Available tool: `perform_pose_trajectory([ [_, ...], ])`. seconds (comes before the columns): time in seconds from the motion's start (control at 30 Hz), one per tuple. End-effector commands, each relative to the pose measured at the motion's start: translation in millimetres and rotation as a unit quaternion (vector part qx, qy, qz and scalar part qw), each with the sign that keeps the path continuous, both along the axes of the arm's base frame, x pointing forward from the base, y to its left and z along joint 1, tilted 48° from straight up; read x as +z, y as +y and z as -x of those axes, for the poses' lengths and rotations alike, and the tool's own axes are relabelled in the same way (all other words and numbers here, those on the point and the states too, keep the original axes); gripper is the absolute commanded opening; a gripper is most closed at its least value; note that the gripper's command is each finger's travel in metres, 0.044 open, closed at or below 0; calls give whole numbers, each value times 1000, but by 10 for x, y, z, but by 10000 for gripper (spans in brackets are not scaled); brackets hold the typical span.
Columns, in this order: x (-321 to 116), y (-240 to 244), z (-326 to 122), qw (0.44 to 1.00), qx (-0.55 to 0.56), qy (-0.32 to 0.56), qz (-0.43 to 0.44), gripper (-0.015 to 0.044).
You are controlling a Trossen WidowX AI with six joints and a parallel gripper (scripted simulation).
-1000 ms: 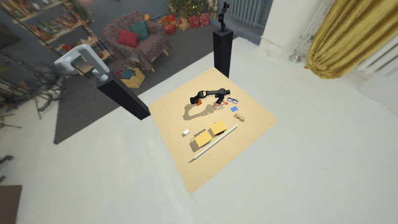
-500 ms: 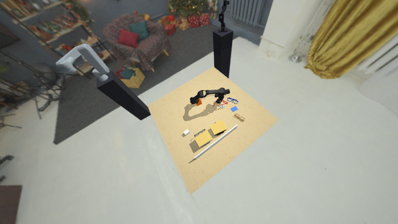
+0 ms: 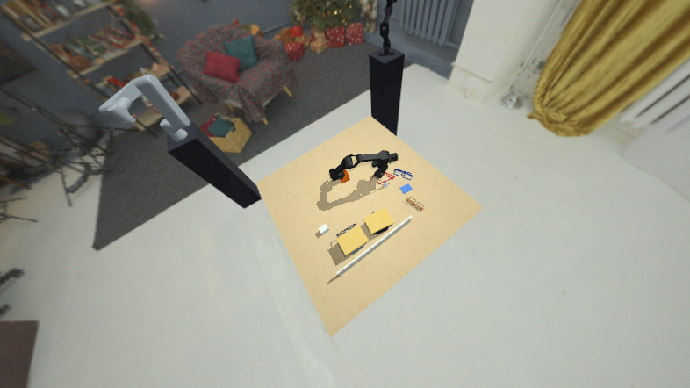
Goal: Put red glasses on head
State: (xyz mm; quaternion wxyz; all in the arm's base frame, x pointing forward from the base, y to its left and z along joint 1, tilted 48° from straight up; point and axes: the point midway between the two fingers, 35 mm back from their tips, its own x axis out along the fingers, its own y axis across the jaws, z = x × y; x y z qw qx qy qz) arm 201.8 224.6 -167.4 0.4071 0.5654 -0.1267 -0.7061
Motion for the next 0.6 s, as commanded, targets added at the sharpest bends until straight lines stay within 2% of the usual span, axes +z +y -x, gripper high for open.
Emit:
perform_pose_trajectory([
  [0.0, -18, 0, 56, 1000, -4, 1, 0, 0],
  [0.57, -22, 12, 192, 1000, -4, 2, 0, 0],
])
